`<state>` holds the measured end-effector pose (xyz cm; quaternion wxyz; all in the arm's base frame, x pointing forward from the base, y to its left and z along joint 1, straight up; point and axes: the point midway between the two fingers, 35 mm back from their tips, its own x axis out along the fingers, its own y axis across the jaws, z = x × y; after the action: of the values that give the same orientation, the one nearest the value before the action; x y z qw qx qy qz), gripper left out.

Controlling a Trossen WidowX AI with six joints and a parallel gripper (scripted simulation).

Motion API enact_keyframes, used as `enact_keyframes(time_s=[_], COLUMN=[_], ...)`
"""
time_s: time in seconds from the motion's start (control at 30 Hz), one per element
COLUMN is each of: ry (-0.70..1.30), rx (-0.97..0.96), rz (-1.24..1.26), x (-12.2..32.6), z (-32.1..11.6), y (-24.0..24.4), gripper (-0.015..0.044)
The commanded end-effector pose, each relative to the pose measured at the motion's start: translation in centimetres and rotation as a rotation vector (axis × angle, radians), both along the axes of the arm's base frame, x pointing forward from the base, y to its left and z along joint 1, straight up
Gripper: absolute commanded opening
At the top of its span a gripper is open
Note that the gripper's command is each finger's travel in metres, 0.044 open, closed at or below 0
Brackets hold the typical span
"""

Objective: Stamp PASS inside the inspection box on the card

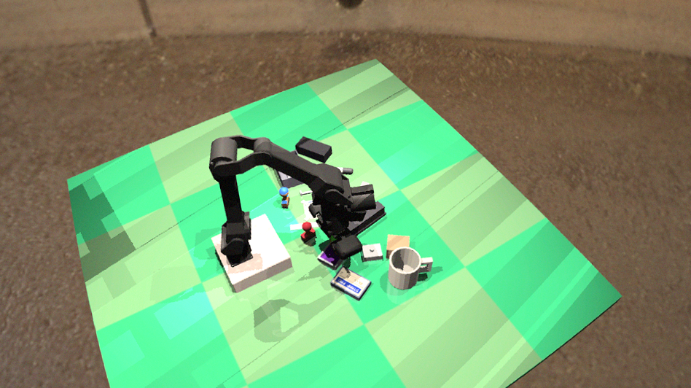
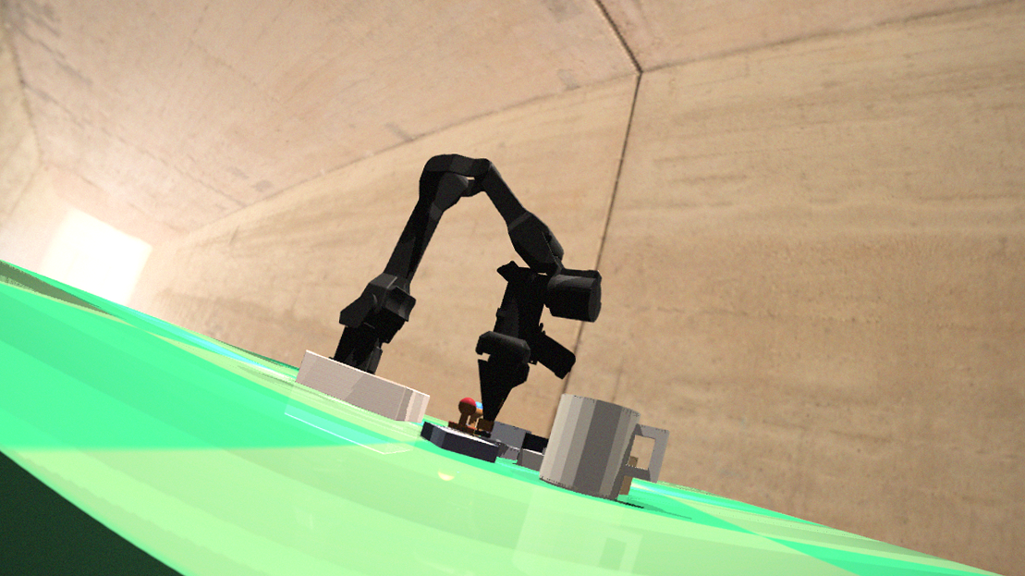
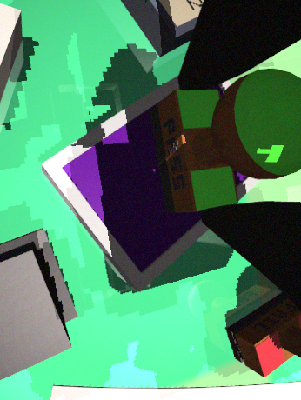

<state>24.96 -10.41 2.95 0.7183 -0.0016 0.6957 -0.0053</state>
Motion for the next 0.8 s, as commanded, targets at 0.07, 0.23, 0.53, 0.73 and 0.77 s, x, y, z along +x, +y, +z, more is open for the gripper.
enact_keyframes(time_s=[0.07,0.23,0.53,0.73,0.77], ry=[0.005,0.005,0.005,0.005,0.005], rx=[0.002,0.002,0.002,0.002,0.002], rz=[0.0,0.0,0.0,0.0,0.0], x=[-0.16,-0.16,-0.16,-0.16,-0.16], z=[-0.19,-0.29,-0.49,-0.59,-0.61], y=[0.07,0.07,0.07,0.07,0.07], gripper=[0.0,0.0,0.0,0.0,0.0])
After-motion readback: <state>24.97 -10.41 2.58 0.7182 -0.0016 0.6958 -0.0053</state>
